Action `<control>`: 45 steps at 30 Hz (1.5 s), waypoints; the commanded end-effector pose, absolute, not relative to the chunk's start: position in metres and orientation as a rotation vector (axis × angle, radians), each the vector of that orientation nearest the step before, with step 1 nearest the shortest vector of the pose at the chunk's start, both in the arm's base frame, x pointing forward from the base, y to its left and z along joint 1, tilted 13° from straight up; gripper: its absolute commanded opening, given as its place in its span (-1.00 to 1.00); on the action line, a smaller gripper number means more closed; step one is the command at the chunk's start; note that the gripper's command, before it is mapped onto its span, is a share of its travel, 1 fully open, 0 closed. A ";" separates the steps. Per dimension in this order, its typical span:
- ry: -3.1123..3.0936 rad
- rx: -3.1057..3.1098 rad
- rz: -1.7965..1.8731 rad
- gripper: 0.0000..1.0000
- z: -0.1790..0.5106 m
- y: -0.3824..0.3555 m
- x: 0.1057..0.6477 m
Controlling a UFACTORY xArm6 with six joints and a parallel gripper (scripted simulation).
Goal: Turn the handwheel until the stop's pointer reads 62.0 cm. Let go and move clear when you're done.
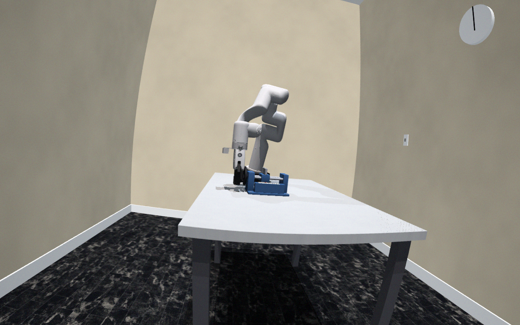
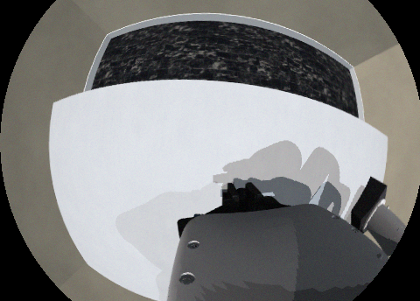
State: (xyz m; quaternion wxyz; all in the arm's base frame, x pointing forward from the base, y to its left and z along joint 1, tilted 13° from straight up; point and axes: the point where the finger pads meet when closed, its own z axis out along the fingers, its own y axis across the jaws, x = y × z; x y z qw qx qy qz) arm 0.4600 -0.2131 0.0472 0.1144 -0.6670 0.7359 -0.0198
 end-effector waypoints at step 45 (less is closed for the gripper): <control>2.156 -1.955 -0.063 -0.88 0.078 -0.213 0.403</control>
